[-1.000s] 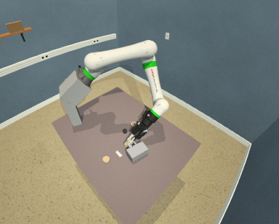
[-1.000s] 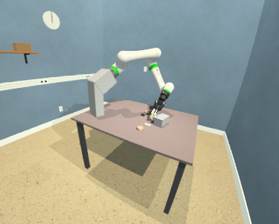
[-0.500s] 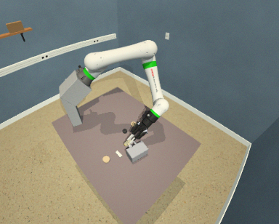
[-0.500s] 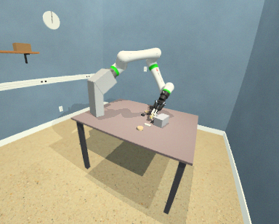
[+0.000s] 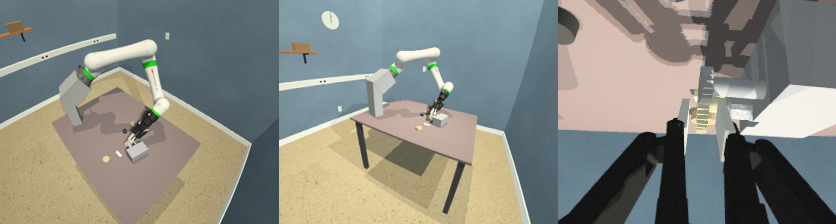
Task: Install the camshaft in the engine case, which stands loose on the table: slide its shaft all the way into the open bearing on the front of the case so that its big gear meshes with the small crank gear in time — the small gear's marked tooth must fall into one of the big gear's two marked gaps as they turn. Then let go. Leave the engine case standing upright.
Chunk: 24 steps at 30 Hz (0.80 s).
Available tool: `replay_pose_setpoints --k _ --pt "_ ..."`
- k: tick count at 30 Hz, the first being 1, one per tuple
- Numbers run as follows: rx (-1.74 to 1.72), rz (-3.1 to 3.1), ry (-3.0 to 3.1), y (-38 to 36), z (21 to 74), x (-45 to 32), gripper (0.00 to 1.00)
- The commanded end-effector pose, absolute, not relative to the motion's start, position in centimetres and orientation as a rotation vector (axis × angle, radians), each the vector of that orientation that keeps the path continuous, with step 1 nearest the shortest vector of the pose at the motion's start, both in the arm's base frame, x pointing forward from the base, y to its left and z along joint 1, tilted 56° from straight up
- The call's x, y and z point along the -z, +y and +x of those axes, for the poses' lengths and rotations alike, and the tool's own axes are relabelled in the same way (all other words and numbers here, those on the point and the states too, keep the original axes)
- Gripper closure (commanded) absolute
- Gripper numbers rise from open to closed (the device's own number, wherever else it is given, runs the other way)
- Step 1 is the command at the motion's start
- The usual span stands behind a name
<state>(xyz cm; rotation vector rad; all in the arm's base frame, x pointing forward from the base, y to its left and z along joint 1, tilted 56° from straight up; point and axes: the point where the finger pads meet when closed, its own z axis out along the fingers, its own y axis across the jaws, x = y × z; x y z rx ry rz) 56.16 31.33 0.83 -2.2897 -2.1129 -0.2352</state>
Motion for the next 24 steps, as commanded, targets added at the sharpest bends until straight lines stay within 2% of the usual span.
replay_pose_setpoints --k 1,24 --pt "0.237 -2.291 -2.112 31.2 56.2 -1.3 0.73" --pt "0.237 -2.291 -2.112 30.8 55.8 -5.1 0.73"
